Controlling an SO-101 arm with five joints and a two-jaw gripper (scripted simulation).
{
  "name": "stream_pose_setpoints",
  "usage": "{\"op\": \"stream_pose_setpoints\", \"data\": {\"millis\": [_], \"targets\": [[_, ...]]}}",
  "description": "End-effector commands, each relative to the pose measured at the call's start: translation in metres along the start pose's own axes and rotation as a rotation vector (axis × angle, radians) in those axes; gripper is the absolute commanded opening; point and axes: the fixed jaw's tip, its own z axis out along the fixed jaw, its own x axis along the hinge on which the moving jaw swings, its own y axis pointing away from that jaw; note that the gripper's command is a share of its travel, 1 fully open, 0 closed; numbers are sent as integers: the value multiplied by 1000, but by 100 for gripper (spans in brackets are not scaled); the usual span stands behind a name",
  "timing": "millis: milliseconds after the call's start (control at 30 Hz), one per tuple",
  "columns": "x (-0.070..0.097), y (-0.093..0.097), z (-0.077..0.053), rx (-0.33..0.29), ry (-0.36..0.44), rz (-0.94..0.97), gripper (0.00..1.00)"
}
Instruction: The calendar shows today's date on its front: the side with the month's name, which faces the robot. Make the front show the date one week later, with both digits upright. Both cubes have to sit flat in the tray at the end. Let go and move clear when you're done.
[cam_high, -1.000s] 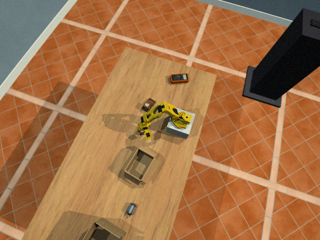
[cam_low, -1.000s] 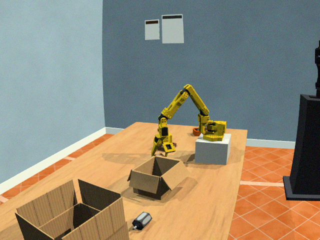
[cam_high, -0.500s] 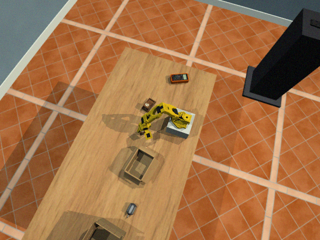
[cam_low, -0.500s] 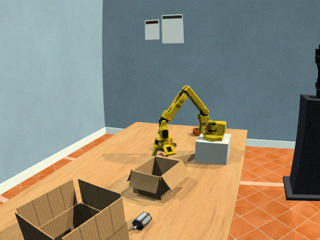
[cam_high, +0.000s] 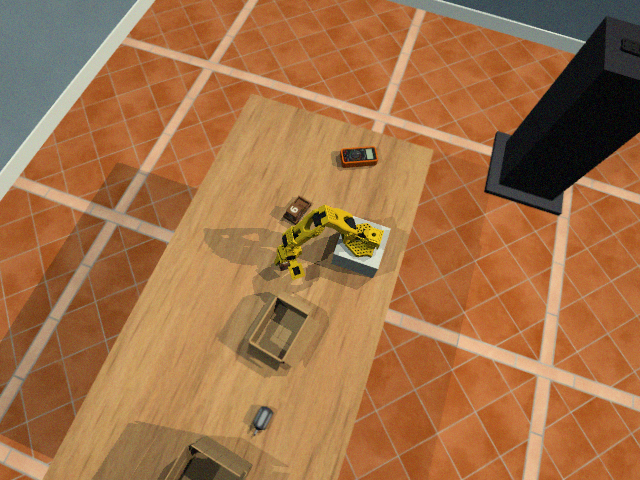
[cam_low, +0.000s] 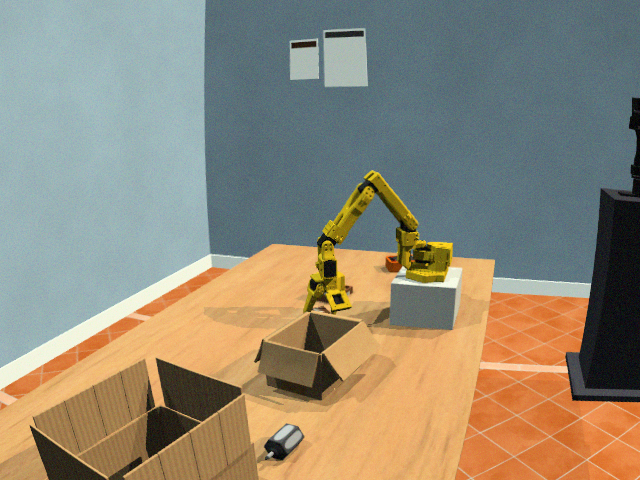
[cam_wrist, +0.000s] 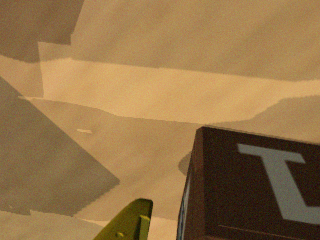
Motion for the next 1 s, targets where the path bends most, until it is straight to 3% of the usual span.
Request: {"op": "stream_pose_setpoints", "data": {"millis": [0,967], "targets": [[2,-1,2,4,-1,-2,34],[2,-6,2,4,-1,-2,27]]}}
